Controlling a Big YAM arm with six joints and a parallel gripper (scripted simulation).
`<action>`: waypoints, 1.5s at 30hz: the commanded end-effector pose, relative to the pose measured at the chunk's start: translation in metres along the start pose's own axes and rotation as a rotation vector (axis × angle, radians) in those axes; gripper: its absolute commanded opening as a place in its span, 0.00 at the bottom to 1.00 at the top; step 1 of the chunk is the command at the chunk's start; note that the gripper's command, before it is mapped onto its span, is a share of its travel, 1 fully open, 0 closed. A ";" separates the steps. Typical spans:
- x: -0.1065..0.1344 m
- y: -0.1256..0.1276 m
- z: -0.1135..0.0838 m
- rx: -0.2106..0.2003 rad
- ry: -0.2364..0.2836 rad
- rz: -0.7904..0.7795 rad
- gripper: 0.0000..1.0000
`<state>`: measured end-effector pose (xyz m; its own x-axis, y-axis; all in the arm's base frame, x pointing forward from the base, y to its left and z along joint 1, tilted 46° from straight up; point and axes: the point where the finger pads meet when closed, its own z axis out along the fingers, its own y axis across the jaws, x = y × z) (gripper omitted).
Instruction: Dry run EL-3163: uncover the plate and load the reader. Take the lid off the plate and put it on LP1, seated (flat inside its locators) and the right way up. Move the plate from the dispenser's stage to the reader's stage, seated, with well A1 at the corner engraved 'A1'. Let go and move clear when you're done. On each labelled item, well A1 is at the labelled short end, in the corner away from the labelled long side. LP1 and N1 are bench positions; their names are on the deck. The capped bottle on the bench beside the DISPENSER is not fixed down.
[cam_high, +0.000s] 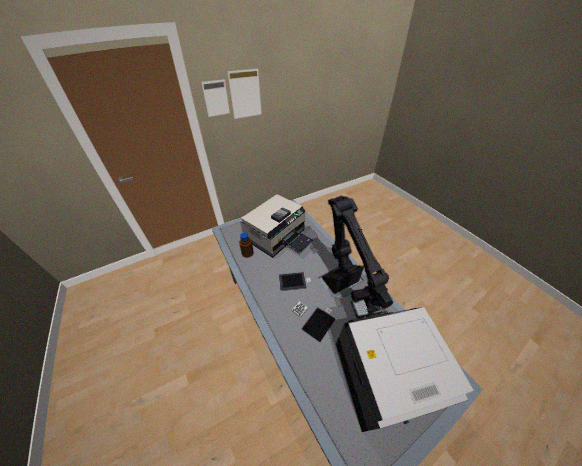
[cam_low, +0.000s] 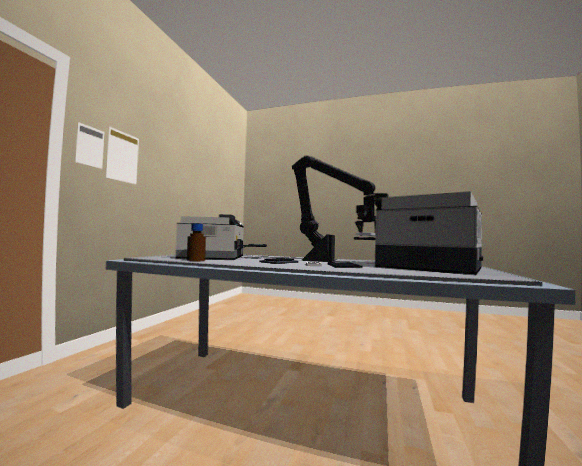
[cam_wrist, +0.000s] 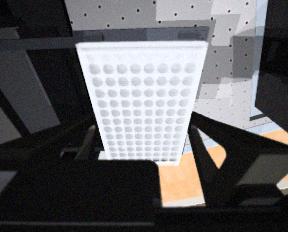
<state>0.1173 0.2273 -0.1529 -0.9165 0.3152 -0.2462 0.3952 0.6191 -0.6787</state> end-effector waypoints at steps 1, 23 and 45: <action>-0.002 0.005 0.006 0.003 0.006 -0.001 0.86; -0.002 0.005 0.011 -0.001 0.007 -0.001 0.86; -0.001 0.004 0.020 0.009 0.006 0.005 0.86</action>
<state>0.1163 0.2213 -0.1594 -0.9176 0.3134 -0.2446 0.3930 0.6223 -0.6770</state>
